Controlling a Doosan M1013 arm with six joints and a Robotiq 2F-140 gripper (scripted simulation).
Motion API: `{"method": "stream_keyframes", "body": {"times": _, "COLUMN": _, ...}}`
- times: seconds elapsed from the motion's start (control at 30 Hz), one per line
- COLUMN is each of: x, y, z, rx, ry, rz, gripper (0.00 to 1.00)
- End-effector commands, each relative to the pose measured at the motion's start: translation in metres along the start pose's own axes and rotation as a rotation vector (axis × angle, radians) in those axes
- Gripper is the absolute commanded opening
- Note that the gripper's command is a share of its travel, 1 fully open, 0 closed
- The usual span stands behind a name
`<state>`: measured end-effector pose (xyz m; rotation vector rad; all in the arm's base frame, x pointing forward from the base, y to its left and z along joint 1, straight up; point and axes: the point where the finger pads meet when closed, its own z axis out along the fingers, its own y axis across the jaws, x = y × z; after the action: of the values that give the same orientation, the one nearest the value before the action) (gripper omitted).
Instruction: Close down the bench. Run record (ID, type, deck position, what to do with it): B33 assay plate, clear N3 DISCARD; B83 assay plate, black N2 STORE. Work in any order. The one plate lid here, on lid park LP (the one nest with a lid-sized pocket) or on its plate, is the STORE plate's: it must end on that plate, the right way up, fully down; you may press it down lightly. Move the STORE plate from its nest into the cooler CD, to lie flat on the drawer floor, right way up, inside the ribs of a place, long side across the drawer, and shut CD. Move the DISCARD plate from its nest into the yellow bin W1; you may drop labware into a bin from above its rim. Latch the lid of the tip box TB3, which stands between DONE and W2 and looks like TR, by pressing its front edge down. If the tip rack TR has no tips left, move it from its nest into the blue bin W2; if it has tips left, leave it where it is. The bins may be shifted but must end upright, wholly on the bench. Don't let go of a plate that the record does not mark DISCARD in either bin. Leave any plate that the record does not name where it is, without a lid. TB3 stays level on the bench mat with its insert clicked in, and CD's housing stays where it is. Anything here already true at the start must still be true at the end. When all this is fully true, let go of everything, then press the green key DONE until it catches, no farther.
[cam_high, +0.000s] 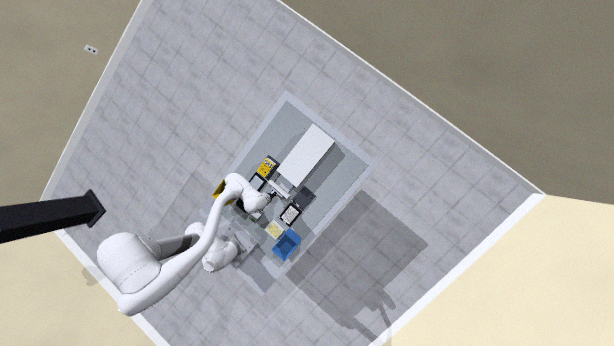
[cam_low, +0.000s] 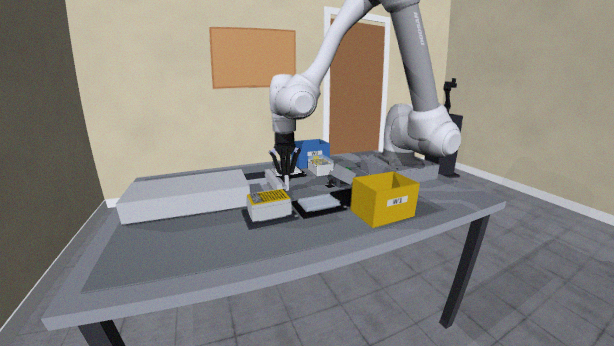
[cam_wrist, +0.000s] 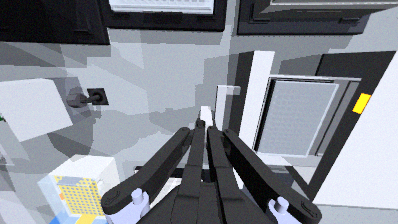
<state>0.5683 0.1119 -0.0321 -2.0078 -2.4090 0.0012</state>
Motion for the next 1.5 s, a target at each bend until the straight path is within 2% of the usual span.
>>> {"method": "stream_keyframes", "body": {"times": 0.0, "x": 0.000, "y": 0.005, "z": 0.000, "rx": 0.000, "ry": 0.000, "rz": 0.000, "gripper": 0.00}}
{"method": "stream_keyframes", "body": {"times": 1.47, "x": 0.000, "y": 0.054, "z": 0.000, "rx": 0.000, "ry": 0.000, "rz": 0.000, "gripper": 0.00}}
